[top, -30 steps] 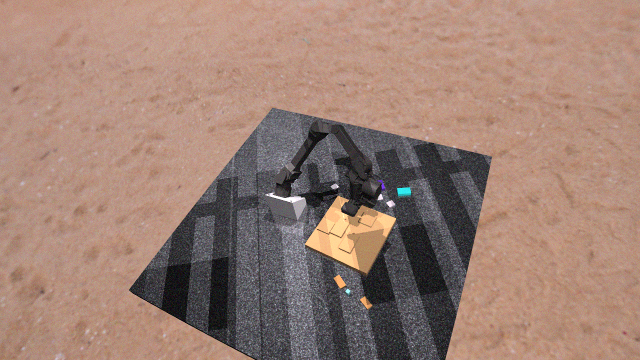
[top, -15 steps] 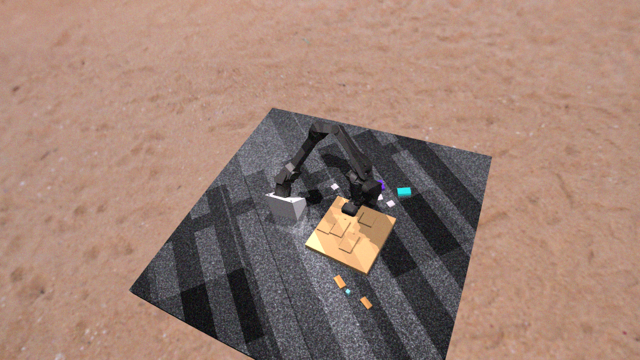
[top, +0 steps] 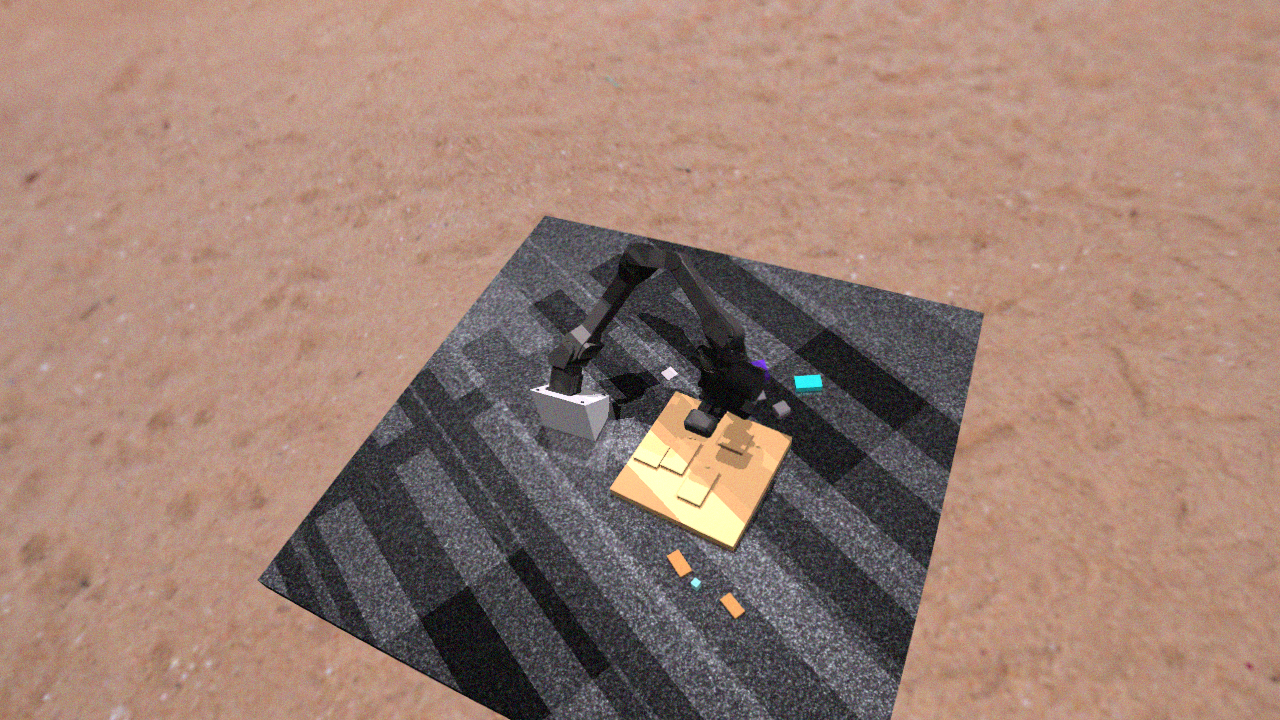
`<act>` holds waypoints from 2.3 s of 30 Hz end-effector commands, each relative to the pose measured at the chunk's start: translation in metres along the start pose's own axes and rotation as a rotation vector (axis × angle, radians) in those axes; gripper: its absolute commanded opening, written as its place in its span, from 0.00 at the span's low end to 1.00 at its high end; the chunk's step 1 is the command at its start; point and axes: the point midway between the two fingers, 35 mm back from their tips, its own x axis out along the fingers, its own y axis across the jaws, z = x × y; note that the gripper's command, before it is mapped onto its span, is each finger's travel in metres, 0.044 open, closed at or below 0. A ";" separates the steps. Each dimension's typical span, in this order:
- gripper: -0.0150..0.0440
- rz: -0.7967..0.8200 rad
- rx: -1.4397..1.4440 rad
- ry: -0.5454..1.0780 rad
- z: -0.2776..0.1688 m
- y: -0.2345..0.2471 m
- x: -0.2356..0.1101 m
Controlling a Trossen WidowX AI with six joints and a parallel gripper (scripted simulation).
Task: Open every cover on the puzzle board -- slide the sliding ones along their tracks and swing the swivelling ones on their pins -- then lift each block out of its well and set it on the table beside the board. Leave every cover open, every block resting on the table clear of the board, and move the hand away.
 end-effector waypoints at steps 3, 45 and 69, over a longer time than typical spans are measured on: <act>0.25 0.004 0.010 0.005 -0.002 0.000 0.007; 0.25 0.007 0.010 0.005 -0.001 0.001 0.043; 0.25 0.007 0.009 0.004 0.023 0.002 0.042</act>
